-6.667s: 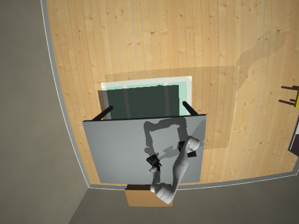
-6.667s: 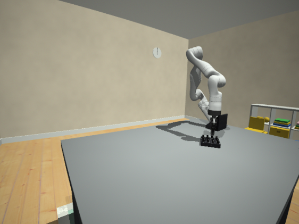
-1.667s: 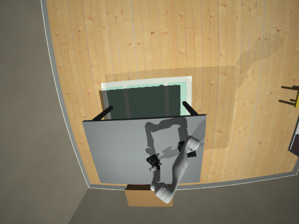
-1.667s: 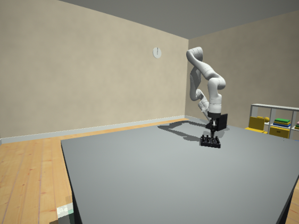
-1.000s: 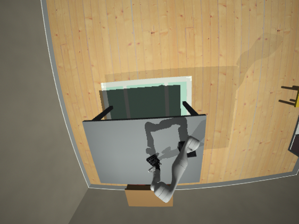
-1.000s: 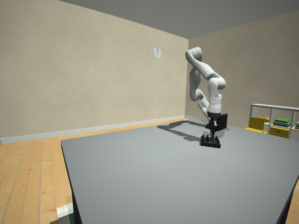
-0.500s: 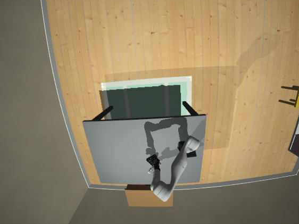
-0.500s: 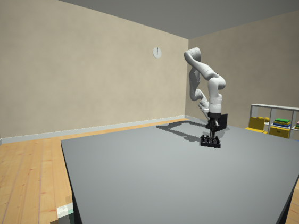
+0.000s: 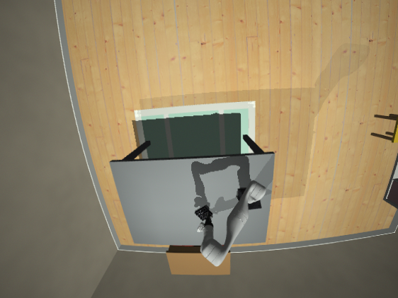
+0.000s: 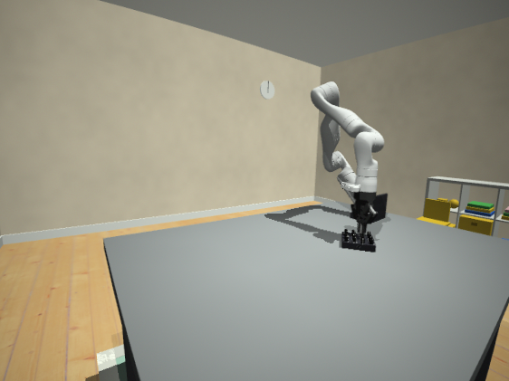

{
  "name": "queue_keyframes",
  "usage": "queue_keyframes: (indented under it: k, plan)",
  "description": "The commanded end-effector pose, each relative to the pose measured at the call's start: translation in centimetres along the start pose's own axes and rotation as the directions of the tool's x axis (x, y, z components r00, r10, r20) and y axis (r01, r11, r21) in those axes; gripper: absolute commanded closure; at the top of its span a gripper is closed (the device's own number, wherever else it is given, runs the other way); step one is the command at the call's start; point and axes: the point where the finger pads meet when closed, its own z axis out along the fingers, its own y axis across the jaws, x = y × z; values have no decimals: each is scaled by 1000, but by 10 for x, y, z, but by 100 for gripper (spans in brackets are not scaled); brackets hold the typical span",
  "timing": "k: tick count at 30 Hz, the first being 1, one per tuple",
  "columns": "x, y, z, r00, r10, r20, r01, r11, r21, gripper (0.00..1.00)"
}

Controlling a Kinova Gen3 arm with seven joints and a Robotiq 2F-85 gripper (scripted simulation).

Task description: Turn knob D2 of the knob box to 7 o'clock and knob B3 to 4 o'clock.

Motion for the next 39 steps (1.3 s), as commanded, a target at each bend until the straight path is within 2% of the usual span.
queue_keyframes:
  k: [1, 14, 16, 31, 33, 39]
  plan:
    - [1, 0, 0, 1000, -31, 3, 31, 1000, 0, 92]
    - [1, 0, 0, 958, -286, 3, 286, 958, 1, 92]
    - [1, 0, 0, 958, -286, 3, 286, 958, 1, 92]
    - [1, 0, 0, 836, -548, 2, 548, 836, 2, 92]
    - [1, 0, 0, 836, -548, 2, 548, 836, 2, 92]
    - [1, 0, 0, 774, -633, 2, 633, 774, 2, 92]
